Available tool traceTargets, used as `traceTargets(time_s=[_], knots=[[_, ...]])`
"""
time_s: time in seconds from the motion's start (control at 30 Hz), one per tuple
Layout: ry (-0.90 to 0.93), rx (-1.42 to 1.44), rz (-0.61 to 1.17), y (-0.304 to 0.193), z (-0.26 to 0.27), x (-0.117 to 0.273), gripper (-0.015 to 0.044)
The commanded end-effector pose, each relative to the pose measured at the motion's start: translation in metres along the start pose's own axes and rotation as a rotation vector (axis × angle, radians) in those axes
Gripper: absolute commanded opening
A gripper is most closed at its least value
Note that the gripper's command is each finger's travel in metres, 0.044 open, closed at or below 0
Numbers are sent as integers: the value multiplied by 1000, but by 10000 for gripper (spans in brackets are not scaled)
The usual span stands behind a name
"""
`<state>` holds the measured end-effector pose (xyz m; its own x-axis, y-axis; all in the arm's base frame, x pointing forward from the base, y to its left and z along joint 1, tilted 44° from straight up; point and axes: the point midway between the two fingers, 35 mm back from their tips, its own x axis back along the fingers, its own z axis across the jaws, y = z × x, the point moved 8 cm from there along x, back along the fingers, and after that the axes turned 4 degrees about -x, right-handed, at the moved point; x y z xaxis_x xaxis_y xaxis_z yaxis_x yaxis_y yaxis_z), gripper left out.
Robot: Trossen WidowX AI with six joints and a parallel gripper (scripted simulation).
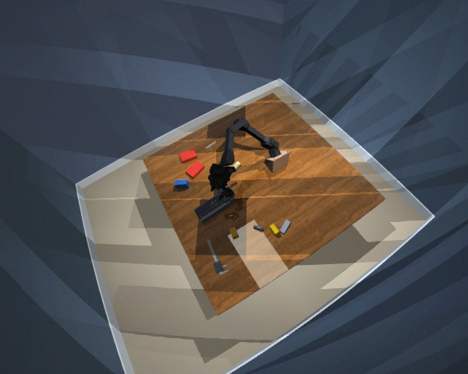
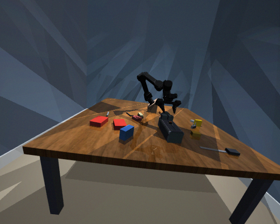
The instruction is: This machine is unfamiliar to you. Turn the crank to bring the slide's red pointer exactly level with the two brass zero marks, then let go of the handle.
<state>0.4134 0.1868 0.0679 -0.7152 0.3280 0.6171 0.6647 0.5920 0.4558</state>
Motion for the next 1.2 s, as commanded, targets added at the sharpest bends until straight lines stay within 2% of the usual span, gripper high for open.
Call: traceTargets(time_s=[0.0,0.4,1.0,1.17], knots=[[0,0,0,0,0,0,309],[0,0,0,0,0,0,0],[0,0,0,0,0,0,0],[0,0,0,0,0,0,131]])
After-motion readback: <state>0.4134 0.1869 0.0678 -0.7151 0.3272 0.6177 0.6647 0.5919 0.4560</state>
